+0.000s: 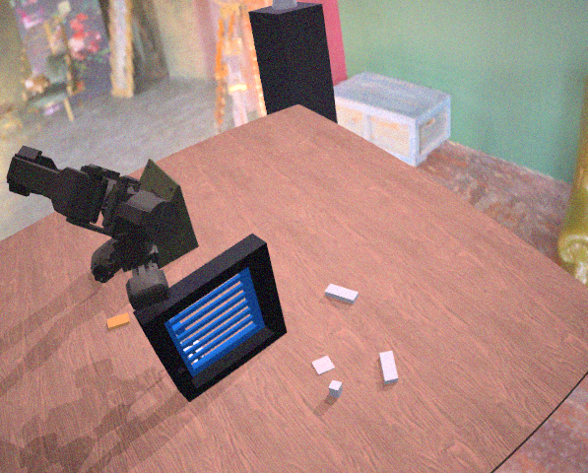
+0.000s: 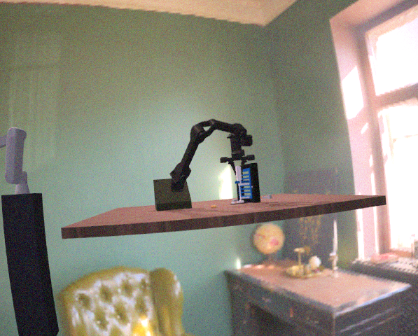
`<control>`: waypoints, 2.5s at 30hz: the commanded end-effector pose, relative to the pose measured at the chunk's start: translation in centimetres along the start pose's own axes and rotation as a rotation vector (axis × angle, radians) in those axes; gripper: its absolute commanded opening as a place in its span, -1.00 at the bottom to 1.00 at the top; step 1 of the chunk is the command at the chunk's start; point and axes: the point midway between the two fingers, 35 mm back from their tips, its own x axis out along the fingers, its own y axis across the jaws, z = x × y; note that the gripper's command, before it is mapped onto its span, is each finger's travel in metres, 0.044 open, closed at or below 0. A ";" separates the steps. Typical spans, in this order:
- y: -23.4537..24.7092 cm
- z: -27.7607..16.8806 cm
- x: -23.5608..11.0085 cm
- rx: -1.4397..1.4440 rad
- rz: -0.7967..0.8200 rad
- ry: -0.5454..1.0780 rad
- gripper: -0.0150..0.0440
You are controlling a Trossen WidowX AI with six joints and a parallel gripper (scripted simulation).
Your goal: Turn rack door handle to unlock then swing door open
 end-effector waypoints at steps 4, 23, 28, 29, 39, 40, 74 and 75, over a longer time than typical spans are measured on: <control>0.1 -0.1 0.1 0.025 0.001 0.006 0.12; 0.1 -0.1 0.1 -0.593 0.002 0.005 0.51; 0.1 -0.1 0.1 -0.842 0.003 0.005 0.51; 0.1 -0.1 0.1 -0.891 0.003 0.004 0.51; 0.1 -0.1 0.1 -1.386 0.005 0.005 0.51; 0.1 -0.1 0.1 -1.435 0.005 0.004 0.51; 0.1 -0.1 0.1 -3.120 0.009 -0.001 0.51; 0.1 -0.1 0.1 -3.170 0.009 -0.001 0.51</control>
